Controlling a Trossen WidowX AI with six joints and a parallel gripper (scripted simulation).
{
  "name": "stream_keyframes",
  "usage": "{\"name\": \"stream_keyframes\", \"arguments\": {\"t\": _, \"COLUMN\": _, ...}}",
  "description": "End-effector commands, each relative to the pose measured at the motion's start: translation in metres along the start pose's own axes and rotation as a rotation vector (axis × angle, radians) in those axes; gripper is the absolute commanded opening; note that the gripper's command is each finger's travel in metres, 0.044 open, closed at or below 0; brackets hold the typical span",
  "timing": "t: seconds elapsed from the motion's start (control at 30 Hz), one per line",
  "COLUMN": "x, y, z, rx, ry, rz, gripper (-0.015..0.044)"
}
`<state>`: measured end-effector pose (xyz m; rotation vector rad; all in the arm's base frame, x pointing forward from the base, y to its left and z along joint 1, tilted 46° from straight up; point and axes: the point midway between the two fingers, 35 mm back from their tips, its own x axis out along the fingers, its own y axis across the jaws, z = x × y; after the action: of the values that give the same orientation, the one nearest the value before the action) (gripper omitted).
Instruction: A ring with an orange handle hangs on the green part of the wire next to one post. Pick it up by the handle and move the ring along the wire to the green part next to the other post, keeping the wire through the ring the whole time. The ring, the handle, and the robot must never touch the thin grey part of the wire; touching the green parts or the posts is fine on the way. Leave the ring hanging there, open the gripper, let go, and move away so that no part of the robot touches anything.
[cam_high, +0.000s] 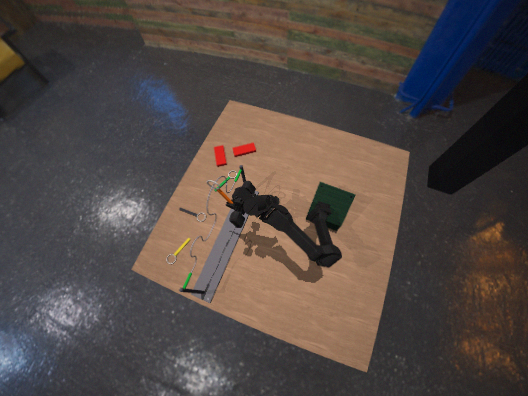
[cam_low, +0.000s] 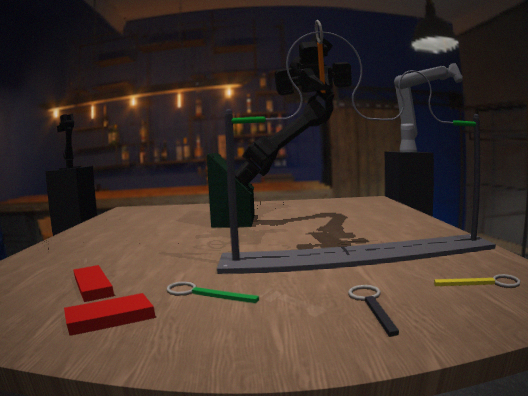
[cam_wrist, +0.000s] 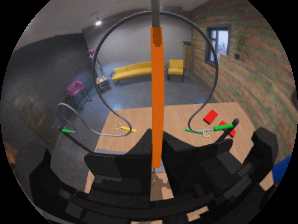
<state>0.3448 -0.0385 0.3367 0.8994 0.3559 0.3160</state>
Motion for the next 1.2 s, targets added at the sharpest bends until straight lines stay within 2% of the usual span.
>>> {"name": "stream_keyframes", "arguments": {"t": 0.0, "x": 0.000, "y": 0.001, "z": -0.001, "rx": 0.041, "ry": -0.002, "rz": 0.022, "gripper": -0.0150}}
{"name": "stream_keyframes", "arguments": {"t": 1.17, "x": 0.000, "y": 0.013, "z": 0.001, "rx": 0.422, "ry": -0.053, "rz": 0.230, "gripper": -0.0150}}
